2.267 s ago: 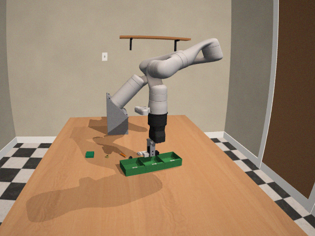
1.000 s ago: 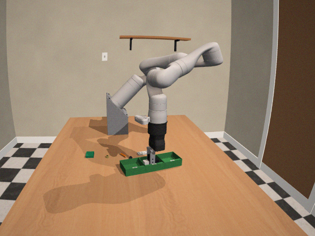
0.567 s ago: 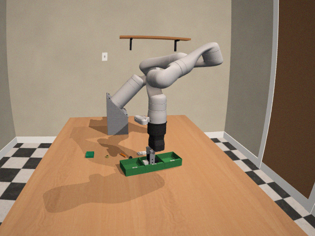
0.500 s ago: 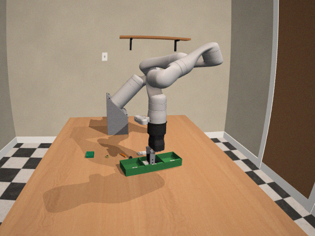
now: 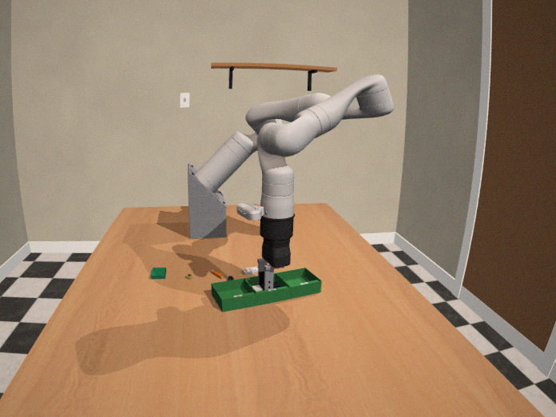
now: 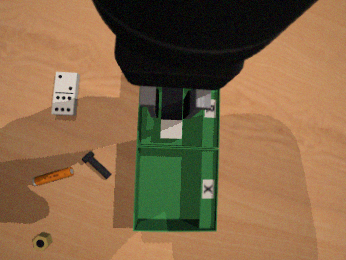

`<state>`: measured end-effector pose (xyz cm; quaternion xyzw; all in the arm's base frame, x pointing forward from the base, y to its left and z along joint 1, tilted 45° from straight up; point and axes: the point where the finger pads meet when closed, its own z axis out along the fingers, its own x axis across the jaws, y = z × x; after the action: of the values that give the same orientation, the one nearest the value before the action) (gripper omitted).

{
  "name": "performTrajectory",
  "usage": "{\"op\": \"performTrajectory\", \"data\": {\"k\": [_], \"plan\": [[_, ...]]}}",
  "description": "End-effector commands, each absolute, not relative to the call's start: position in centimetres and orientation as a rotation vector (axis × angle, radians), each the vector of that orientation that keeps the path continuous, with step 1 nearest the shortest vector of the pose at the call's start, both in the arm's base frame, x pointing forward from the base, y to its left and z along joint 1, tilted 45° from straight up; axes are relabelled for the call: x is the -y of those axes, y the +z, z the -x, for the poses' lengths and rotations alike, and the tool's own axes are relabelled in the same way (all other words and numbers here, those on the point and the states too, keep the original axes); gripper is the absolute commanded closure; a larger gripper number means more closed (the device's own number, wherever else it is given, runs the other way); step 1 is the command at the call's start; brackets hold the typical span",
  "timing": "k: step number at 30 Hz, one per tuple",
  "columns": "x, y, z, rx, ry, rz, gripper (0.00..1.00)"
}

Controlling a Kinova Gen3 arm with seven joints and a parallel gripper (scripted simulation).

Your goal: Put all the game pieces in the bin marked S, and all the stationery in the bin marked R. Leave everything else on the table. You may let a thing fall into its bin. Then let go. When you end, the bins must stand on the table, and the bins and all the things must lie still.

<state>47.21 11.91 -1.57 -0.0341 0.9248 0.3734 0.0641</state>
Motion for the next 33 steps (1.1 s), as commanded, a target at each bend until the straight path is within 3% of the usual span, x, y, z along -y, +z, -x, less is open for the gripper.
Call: {"op": "performTrajectory", "data": {"k": [1,33], "plan": [[-11.7,-1.4,-47.3,-2.791,1.126,0.101,0.38],[-9.2,1.1,-47.0,-2.791,1.126,0.101,0.38]]}}
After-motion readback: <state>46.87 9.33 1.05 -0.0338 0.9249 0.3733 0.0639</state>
